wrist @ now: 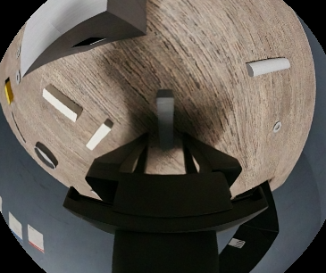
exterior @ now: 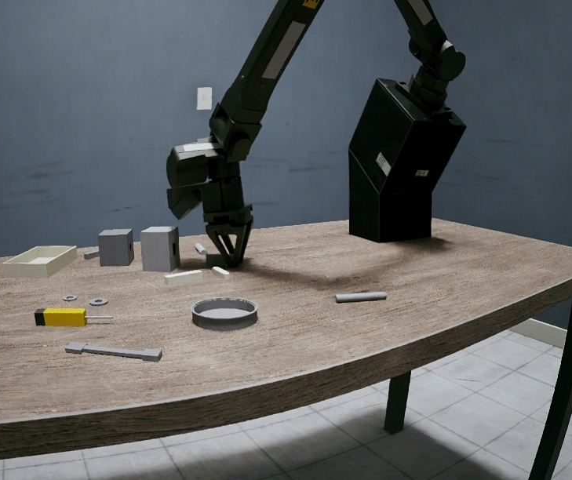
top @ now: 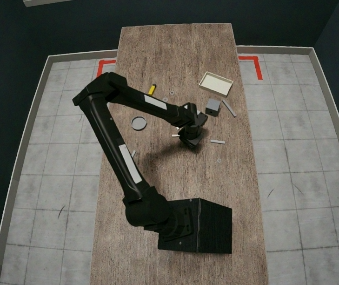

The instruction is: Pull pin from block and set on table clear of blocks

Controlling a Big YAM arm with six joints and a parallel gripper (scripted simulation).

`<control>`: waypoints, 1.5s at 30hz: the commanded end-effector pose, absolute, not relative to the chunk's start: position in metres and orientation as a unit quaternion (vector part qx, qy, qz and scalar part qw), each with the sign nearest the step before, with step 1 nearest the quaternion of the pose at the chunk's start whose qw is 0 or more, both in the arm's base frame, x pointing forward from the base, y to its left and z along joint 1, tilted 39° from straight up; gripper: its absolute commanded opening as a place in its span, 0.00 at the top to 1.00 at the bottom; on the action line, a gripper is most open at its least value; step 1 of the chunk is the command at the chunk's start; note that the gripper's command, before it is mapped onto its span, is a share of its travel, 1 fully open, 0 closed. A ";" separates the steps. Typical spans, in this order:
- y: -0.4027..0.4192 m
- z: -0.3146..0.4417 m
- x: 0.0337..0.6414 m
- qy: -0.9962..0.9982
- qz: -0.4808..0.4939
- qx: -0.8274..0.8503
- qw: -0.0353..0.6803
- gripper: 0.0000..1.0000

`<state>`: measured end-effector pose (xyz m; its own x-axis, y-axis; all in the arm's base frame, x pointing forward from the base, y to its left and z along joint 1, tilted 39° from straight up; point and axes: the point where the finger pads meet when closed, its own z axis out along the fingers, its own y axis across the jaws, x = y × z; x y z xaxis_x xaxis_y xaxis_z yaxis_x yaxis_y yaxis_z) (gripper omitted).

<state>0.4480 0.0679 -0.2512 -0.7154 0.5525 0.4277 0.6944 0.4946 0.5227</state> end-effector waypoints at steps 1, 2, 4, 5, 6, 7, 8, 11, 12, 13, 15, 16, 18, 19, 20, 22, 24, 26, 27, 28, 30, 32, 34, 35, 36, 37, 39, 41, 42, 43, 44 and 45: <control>0.077 -0.257 0.450 -0.860 -0.348 -0.358 0.104 0.61; 0.077 -0.257 0.450 -0.860 -0.348 -0.358 0.104 0.61; 0.077 -0.257 0.450 -0.860 -0.348 -0.358 0.104 0.61; 0.077 -0.257 0.450 -0.860 -0.348 -0.358 0.104 0.61; 0.077 -0.257 0.450 -0.860 -0.348 -0.358 0.104 0.61; 0.076 -0.256 0.450 -0.860 -0.348 -0.358 0.104 0.61; 0.075 -0.254 0.449 -0.860 -0.348 -0.358 0.104 0.61; 0.070 -0.247 0.448 -0.860 -0.348 -0.358 0.104 0.61; 0.068 -0.245 0.448 -0.860 -0.348 -0.358 0.104 0.61; 0.068 -0.244 0.447 -0.860 -0.348 -0.358 0.104 0.61; 0.068 -0.244 0.447 -0.860 -0.348 -0.358 0.104 0.61; 0.068 -0.244 0.447 -0.860 -0.348 -0.358 0.104 0.61; 0.068 -0.244 0.447 -0.860 -0.348 -0.358 0.104 0.61; 0.067 -0.244 0.447 -0.860 -0.348 -0.358 0.104 0.61; 0.067 -0.244 0.447 -0.860 -0.348 -0.358 0.104 0.61; 0.067 -0.243 0.447 -0.860 -0.349 -0.358 0.104 0.61; 0.064 -0.239 0.447 -0.860 -0.349 -0.358 0.103 0.61; 0.060 -0.235 0.447 -0.860 -0.349 -0.357 0.101 0.61; 0.059 -0.233 0.447 -0.860 -0.350 -0.357 0.100 0.61; 0.058 -0.232 0.447 -0.860 -0.350 -0.357 0.100 0.61; 0.058 -0.232 0.447 -0.860 -0.350 -0.357 0.100 0.61; 0.058 -0.232 0.447 -0.860 -0.350 -0.357 0.100 0.61; 0.058 -0.232 0.447 -0.860 -0.350 -0.357 0.100 0.61; 0.058 -0.232 0.447 -0.860 -0.350 -0.357 0.100 0.61; 0.058 -0.232 0.447 -0.860 -0.350 -0.357 0.100 0.61; 0.058 -0.232 0.447 -0.860 -0.350 -0.357 0.100 0.61; 0.058 -0.232 0.447 -0.860 -0.350 -0.357 0.100 0.61; 0.056 -0.231 0.447 -0.860 -0.350 -0.358 0.099 0.61; 0.054 -0.231 0.447 -0.859 -0.350 -0.360 0.098 0.61; 0.052 -0.230 0.447 -0.859 -0.351 -0.361 0.097 0.61; 0.050 -0.229 0.448 -0.858 -0.351 -0.362 0.096 0.61; 0.048 -0.229 0.448 -0.858 -0.351 -0.363 0.095 0.61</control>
<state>0.4424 0.0652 -0.2398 -0.7219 0.5398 0.4329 0.6893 0.5058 0.5187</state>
